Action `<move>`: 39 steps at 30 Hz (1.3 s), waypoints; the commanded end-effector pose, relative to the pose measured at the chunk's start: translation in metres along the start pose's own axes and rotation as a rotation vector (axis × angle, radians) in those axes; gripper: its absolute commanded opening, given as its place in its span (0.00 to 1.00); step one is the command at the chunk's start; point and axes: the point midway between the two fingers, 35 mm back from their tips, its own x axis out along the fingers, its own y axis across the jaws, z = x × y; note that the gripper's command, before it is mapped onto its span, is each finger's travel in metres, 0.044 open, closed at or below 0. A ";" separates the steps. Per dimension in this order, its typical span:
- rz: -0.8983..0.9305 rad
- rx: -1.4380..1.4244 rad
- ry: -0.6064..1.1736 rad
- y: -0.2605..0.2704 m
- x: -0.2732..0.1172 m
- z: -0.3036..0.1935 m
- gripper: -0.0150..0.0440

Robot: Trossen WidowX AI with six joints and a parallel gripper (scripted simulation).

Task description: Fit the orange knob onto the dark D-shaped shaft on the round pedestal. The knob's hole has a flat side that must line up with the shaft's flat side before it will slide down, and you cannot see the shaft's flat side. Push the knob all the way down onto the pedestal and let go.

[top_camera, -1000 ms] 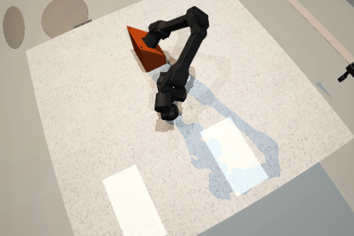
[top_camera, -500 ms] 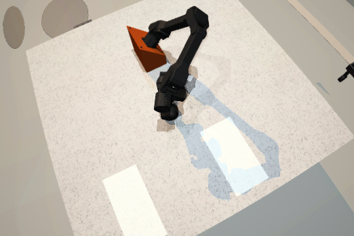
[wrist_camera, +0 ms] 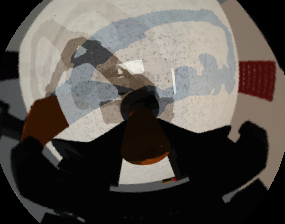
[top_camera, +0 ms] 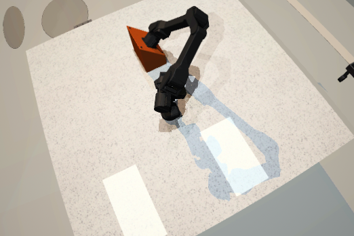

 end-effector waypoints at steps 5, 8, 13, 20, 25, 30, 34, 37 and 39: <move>-0.001 -0.011 0.001 0.000 0.001 0.000 0.25; -0.001 -0.011 0.001 0.000 0.002 0.000 0.25; -0.001 -0.011 0.001 0.000 0.002 0.000 0.25; -0.001 -0.020 0.001 -0.001 -0.003 0.000 0.25; -0.001 -0.179 0.001 -0.001 -0.002 0.000 0.25; -0.001 -0.220 0.001 0.000 0.000 0.000 0.25; -0.001 -0.220 0.001 0.000 0.001 0.000 0.25; -0.001 -0.220 0.001 0.000 0.001 0.000 0.25; -0.001 -0.220 0.001 0.000 0.001 0.000 0.25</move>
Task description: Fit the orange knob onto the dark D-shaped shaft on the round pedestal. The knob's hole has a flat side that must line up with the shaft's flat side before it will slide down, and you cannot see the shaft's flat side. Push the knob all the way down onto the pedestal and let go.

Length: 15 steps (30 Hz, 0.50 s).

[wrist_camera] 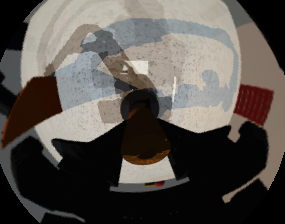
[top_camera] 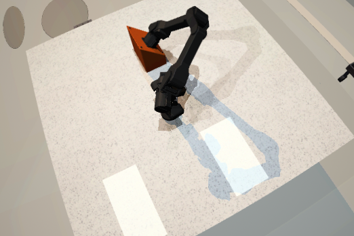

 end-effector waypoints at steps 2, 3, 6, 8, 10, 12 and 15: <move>-0.001 -0.006 0.001 -0.001 0.001 0.000 0.25; -0.001 -0.006 0.001 -0.001 0.001 0.000 0.25; -0.001 -0.006 0.001 -0.001 0.001 0.000 0.25; -0.001 -0.006 0.001 -0.001 0.001 0.000 0.25; -0.001 -0.006 0.001 -0.001 0.001 0.000 0.25; -0.001 -0.006 0.001 -0.001 -0.002 -0.001 0.25; -0.001 -0.006 0.001 -0.001 -0.004 0.000 0.25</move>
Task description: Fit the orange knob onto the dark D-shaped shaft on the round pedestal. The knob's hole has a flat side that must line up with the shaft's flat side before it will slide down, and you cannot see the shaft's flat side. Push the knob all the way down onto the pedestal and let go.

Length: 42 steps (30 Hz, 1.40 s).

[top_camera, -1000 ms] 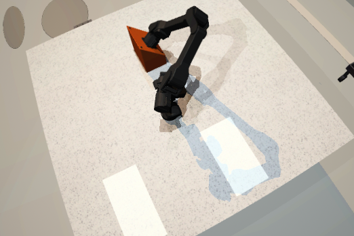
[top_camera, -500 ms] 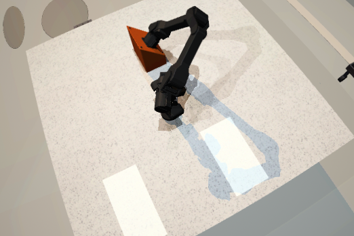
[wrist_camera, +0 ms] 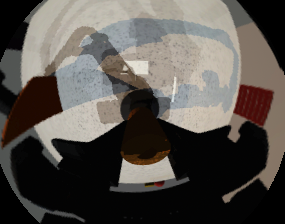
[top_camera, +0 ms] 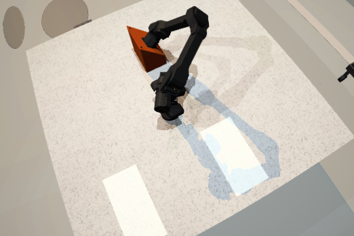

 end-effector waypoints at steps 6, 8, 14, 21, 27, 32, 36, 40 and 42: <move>-0.002 -0.170 0.002 -0.001 -0.003 0.000 0.25; -0.002 -0.212 0.002 0.000 -0.002 0.000 0.25; -0.002 -0.212 0.002 0.000 0.000 0.000 0.25; -0.002 -0.212 0.002 0.000 0.001 0.000 0.25; -0.002 -0.212 0.002 0.000 0.002 0.000 0.25; -0.002 -0.212 0.002 0.001 -0.001 0.000 0.25; -0.002 -0.212 0.002 0.000 -0.003 0.000 0.25; -0.002 -0.299 0.002 0.000 -0.003 0.000 0.25; -0.002 -0.380 0.002 -0.001 -0.003 0.000 0.25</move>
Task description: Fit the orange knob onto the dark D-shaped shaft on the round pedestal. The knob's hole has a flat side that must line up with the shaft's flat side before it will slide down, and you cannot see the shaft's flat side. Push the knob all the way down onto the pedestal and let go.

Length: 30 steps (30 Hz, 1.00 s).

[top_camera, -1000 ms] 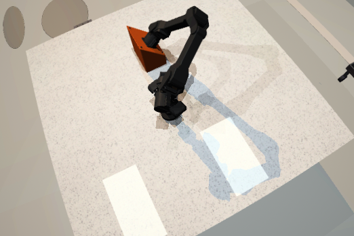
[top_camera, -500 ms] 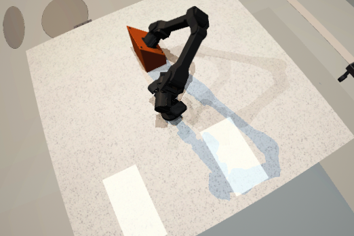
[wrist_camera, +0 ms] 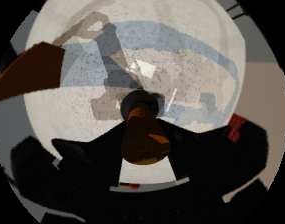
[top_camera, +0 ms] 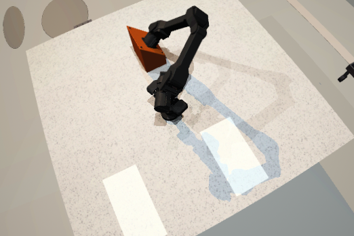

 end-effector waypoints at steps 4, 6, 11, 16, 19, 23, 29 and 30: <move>0.001 -0.121 0.002 0.000 0.002 -0.001 0.25; 0.001 -0.121 0.002 0.001 0.002 -0.001 0.25; 0.001 -0.121 0.002 0.001 0.004 0.000 0.25; 0.001 -0.121 0.002 0.001 0.003 0.000 0.25; 0.001 -0.121 0.002 0.001 0.004 0.000 0.25; 0.001 -0.121 0.002 0.001 0.004 0.000 0.25; 0.001 -0.121 0.002 0.000 0.000 0.000 0.25; 0.001 -0.121 0.002 0.000 -0.001 0.000 0.25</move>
